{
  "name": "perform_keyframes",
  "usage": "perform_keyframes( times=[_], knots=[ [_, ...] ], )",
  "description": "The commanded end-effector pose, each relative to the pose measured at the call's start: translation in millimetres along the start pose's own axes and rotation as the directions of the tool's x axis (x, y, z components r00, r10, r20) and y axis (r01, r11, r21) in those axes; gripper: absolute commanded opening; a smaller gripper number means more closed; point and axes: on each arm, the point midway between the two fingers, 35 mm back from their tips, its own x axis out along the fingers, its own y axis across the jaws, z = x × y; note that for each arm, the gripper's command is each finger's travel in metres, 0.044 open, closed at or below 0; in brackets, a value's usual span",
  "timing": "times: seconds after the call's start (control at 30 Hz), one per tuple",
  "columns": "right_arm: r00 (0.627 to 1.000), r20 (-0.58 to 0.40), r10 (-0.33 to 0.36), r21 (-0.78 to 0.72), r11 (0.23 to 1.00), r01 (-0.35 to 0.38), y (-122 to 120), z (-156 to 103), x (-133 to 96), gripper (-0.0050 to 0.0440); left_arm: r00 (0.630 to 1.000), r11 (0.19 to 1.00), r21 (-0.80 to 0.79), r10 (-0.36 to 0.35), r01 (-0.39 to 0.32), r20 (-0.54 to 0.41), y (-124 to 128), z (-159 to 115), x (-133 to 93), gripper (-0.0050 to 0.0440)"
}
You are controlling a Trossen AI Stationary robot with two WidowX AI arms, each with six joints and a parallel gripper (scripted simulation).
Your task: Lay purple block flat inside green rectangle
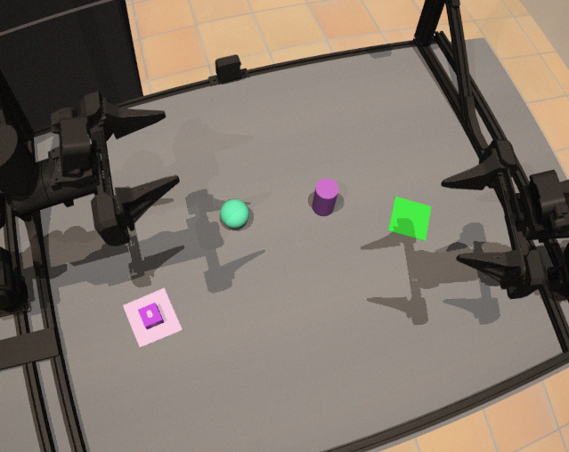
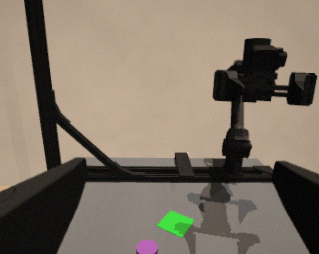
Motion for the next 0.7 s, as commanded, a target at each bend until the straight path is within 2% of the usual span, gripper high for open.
perform_keyframes(
  times=[0.0, 0.67],
  knots=[
    [1.000, 0.000, 0.000, 0.000, 1.000, 0.000, 0.0, 0.0, 0.0, 0.0440, 1.000, 1.000, 0.000, 0.000, 0.000, 0.000, 0.0, 0.0, 0.0, 0.0440],
    [1.000, -0.019, -0.004, -0.006, 1.000, 0.004, -1.3, -3.8, 1.7, 0.0440, 1.000, 1.000, 0.000, 0.000, 0.000, 0.000, 0.0, 0.0, 0.0, 0.0440]
  ],
)
